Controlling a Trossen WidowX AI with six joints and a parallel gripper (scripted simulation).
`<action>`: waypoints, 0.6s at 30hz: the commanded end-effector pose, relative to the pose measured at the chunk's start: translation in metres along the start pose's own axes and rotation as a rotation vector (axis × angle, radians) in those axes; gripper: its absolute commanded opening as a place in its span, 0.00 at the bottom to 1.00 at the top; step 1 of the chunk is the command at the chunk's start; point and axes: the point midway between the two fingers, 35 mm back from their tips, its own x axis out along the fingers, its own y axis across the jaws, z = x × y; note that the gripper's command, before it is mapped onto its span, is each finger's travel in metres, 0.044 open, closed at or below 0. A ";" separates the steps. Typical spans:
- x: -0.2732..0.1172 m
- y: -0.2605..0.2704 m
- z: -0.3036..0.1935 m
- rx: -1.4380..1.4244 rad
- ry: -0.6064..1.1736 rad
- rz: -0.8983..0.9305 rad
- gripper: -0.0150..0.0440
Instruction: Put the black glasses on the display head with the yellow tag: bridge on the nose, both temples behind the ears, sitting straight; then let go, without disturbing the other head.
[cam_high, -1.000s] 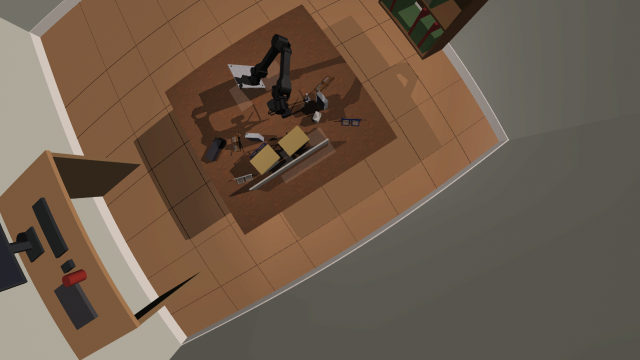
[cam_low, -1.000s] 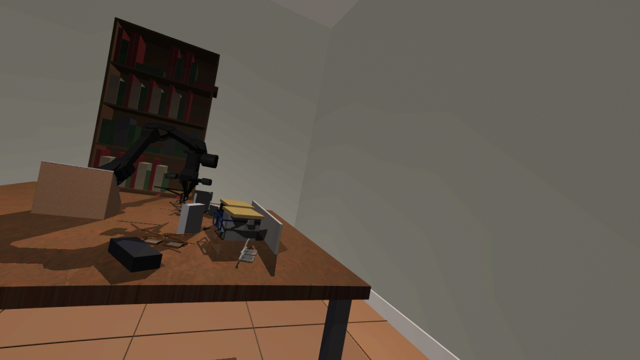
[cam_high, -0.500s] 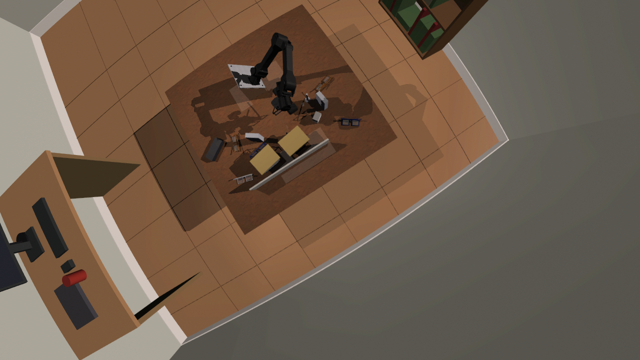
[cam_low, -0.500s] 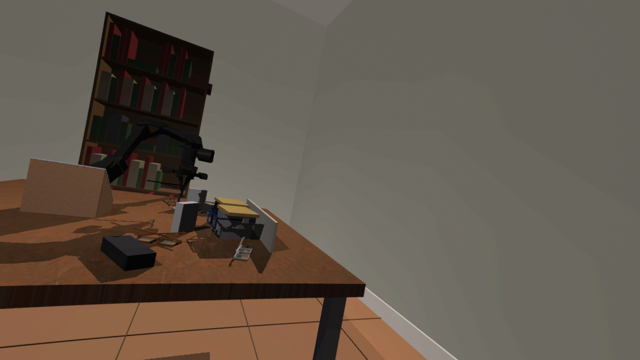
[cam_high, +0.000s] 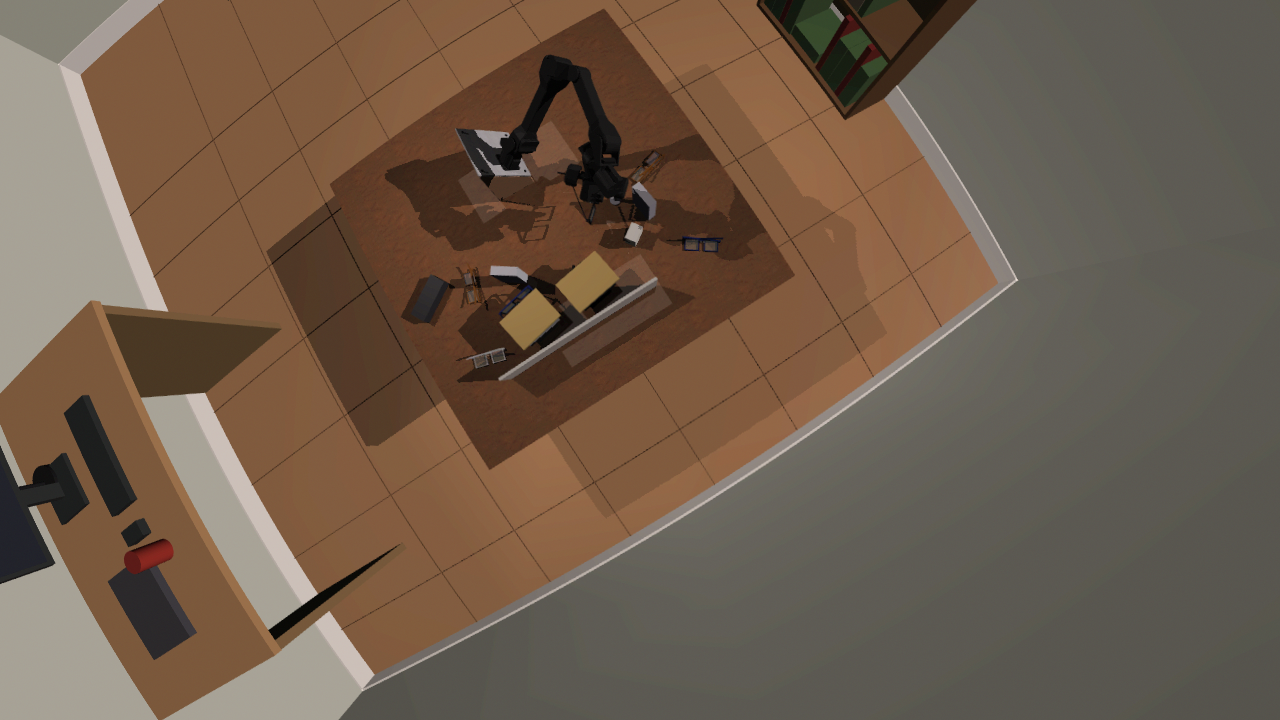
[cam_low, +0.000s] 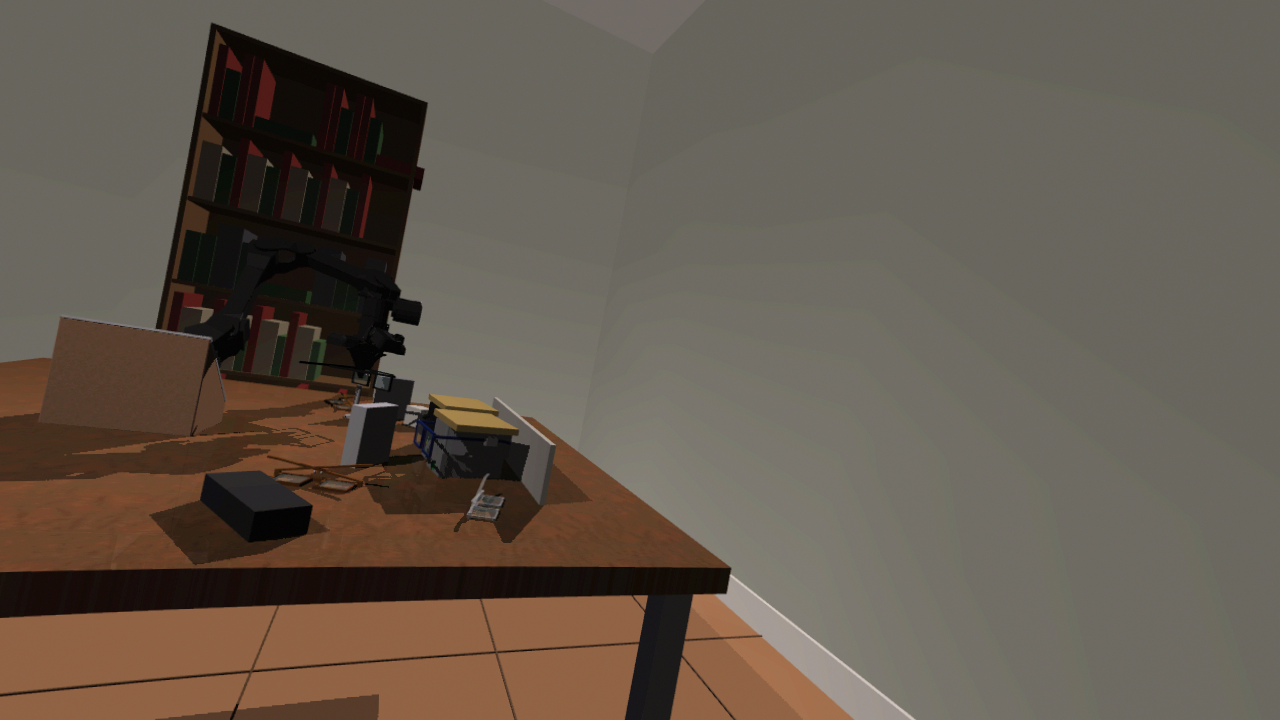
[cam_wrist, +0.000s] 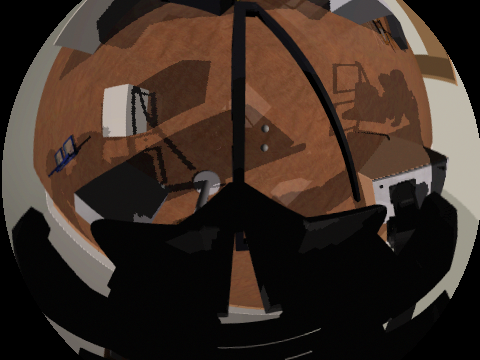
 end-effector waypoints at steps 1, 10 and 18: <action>-0.005 0.011 -0.024 -0.177 -0.010 0.010 0.25; -0.010 0.029 -0.083 -0.581 0.002 0.035 0.25; -0.012 0.032 -0.100 -0.693 0.006 0.046 0.25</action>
